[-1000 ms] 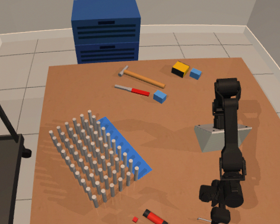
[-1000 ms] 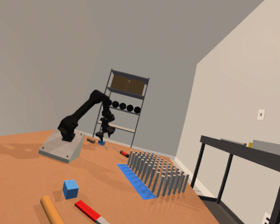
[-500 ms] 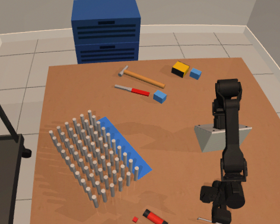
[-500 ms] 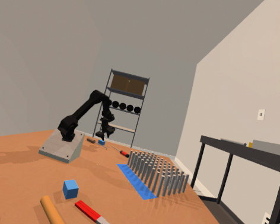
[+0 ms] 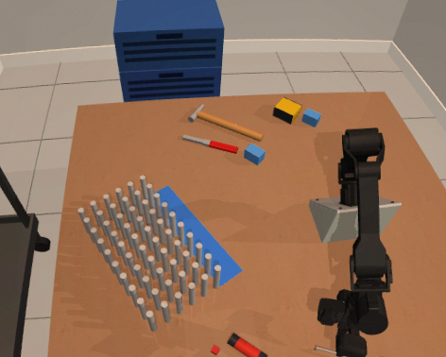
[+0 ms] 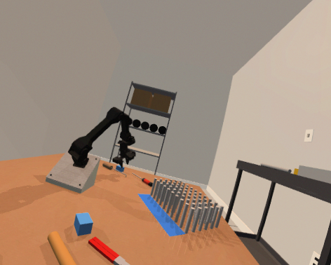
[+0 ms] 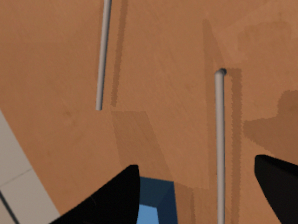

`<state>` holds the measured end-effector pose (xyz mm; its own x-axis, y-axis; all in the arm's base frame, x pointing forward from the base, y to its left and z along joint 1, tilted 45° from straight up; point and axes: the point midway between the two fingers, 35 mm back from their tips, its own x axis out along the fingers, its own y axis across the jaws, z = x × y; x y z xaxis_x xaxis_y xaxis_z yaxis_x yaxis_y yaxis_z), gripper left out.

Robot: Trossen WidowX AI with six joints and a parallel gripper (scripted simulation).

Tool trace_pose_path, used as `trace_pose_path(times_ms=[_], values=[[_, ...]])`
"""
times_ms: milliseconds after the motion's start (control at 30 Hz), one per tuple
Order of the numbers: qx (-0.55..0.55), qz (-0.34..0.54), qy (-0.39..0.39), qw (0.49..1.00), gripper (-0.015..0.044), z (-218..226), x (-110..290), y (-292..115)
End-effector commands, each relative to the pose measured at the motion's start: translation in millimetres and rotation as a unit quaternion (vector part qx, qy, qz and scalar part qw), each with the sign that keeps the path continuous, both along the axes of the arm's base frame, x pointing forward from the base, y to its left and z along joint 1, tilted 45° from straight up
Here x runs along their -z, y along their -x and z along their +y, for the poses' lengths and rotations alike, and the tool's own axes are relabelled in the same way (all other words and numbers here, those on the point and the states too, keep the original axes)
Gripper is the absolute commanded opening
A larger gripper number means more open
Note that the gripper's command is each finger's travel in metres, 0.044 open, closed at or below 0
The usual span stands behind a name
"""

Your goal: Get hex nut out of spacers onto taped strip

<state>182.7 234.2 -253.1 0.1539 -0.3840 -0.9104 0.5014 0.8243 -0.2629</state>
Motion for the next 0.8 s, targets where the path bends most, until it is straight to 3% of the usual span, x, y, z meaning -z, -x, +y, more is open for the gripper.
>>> trace_pose_path(times_ms=[0, 767], values=[[-0.001, 0.0, 0.0, 1.0, 0.028, -5, 5, -1], [-0.001, -0.001, 0.001, 1.0, 0.028, -32, 31, 1]])
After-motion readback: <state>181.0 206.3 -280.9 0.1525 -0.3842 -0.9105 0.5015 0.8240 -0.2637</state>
